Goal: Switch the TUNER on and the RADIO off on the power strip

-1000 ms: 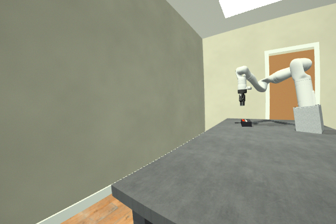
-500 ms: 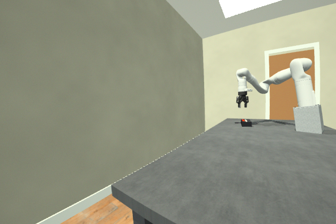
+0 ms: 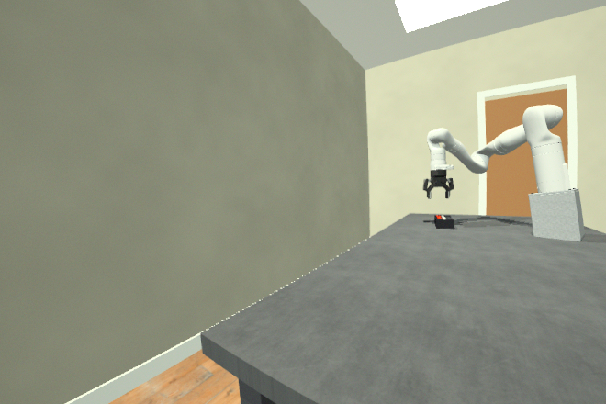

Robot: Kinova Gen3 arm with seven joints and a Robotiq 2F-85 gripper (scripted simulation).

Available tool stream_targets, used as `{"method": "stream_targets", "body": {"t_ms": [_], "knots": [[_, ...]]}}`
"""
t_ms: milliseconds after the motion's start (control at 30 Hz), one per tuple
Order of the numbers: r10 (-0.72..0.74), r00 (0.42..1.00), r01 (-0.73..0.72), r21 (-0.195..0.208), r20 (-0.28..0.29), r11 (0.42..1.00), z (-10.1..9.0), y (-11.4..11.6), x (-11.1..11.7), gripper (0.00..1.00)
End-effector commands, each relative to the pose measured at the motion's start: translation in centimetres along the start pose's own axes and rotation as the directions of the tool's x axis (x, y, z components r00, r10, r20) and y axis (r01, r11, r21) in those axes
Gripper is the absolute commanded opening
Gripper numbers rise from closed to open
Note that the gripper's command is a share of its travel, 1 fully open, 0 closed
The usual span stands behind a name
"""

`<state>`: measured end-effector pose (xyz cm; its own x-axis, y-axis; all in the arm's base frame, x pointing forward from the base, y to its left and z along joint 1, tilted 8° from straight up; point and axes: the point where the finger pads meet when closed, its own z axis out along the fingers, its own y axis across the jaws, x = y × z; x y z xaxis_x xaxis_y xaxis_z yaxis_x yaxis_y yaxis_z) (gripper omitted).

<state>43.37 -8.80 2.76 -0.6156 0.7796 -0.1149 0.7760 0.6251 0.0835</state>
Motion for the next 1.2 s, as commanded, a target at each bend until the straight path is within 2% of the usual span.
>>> {"method": "stream_targets", "body": {"t_ms": [0,300,767,800,1167], "knots": [[0.122,0.993,-0.122,0.003,-0.002,0.993,0.8,-0.4,-0.3,1.00],[0.328,0.945,-0.328,0.005,-0.001,0.945,1.8,-0.8,-0.5,1.00],[0.380,0.925,-0.380,0.005,-0.001,0.925,2.1,-0.8,-0.6,1.00],[0.380,0.925,-0.380,0.005,-0.001,0.925,2.1,-0.8,-0.6,0.00],[0.380,0.925,-0.380,0.005,-0.001,0.925,2.1,-0.8,-0.6,0.00]]}}
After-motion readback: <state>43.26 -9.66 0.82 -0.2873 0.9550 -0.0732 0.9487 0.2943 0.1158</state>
